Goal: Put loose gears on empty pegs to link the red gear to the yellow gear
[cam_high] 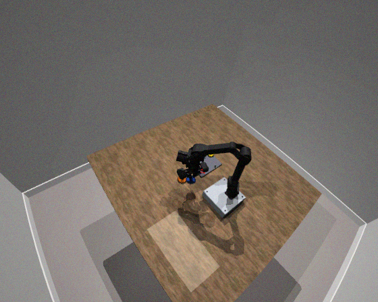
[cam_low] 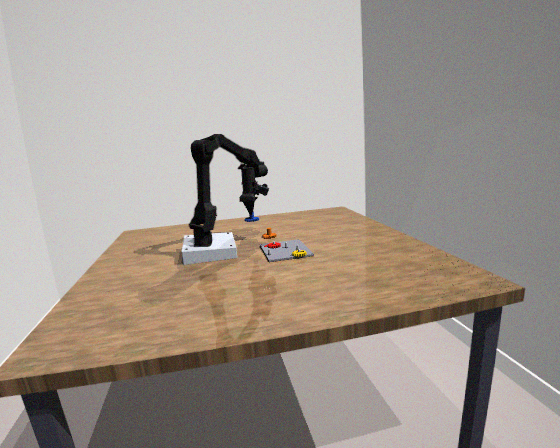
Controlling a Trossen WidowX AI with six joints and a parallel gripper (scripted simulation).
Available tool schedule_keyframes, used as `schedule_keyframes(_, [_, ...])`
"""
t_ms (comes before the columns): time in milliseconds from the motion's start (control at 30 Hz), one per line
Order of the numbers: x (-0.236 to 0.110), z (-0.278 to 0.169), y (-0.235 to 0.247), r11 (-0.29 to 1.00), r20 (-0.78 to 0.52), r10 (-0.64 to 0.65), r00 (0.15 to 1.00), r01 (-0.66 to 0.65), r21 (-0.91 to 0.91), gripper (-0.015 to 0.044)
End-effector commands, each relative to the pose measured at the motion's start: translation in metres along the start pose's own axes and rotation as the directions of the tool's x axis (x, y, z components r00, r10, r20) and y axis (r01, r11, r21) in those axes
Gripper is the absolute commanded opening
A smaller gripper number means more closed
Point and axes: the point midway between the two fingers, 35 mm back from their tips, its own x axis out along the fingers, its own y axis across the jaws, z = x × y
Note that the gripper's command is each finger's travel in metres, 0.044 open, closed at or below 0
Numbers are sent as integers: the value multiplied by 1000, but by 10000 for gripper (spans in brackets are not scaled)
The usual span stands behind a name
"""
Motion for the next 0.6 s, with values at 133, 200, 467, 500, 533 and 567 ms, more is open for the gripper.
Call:
schedule_keyframes(133, [-23,-1,-2,1000,8,4,1000,-4,6,0])
schedule_keyframes(200, [-28,-2,-3,1000,8,4,1000,-4,6,0])
schedule_keyframes(467, [-50,-6,-9,1000,7,3,1000,-3,5,0])
schedule_keyframes(500, [-53,-6,-9,1000,7,3,1000,-3,5,0])
schedule_keyframes(533, [-56,-7,-10,1000,7,3,1000,-3,5,0])
schedule_keyframes(567, [-57,-7,-10,1000,7,3,1000,-3,5,0])
